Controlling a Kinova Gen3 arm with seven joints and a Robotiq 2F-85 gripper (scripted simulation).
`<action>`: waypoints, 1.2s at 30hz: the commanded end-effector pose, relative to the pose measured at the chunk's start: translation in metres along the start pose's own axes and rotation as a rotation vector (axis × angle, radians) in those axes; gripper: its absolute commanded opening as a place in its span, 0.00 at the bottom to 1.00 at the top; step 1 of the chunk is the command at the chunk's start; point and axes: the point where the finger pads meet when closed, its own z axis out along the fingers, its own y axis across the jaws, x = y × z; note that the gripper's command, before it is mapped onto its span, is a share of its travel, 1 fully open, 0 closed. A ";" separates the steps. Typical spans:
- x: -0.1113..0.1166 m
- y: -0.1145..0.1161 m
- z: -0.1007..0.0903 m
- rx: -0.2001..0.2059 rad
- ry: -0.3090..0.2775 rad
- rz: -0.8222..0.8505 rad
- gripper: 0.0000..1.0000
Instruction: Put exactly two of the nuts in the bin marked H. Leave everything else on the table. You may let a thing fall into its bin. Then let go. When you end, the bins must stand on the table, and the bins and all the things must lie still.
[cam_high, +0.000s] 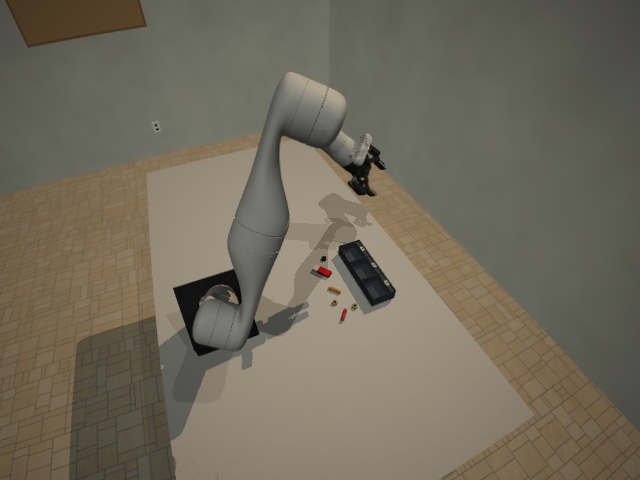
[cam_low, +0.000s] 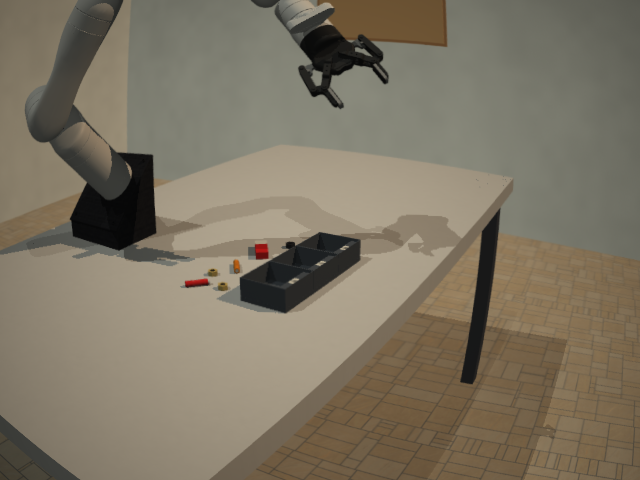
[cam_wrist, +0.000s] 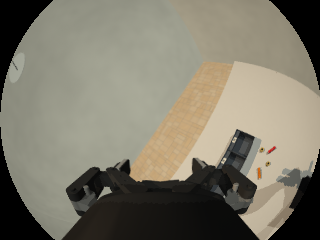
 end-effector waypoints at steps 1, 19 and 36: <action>0.000 -0.001 -0.001 0.002 0.000 0.001 1.00; -0.008 0.008 0.011 0.002 0.000 0.001 0.09; -0.042 0.062 0.063 -0.034 0.003 0.094 0.09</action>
